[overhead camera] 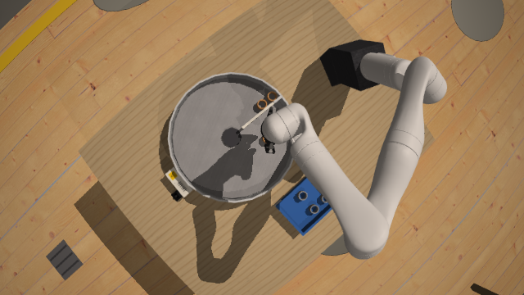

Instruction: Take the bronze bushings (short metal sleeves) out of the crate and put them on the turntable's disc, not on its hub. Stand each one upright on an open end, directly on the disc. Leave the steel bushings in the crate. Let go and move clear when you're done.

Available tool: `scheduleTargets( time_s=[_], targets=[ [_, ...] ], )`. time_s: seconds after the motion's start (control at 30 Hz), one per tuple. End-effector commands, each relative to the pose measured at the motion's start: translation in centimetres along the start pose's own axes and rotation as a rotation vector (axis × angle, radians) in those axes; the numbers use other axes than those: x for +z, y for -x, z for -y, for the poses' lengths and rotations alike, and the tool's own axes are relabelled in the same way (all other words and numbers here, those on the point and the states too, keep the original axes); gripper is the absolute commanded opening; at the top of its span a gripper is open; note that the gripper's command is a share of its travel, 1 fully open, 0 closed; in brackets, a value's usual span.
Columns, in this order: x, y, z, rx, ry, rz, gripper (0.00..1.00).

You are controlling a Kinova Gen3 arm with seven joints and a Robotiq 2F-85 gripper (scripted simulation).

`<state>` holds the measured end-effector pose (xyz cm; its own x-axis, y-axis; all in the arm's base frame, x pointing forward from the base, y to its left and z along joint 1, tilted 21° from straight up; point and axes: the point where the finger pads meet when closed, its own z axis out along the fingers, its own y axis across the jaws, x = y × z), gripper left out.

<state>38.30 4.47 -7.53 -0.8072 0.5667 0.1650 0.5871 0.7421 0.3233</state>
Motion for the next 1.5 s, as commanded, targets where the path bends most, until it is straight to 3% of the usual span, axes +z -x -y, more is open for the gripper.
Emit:
scheduleTargets(
  time_s=[0.0,1.07,1.1,1.27,1.47],
  targets=[
    [-0.1,0.1,-0.2,-0.001,0.003,0.003,0.4],
    [-0.1,0.1,-0.2,-0.001,0.003,0.003,0.4],
    [-0.1,0.1,-0.2,-0.001,0.003,0.003,1.0],
    [-0.9,0.1,-0.2,-0.001,0.003,0.003,1.0],
    [-3.9,0.1,-0.1,-0.001,0.003,0.003,1.0]
  ],
)
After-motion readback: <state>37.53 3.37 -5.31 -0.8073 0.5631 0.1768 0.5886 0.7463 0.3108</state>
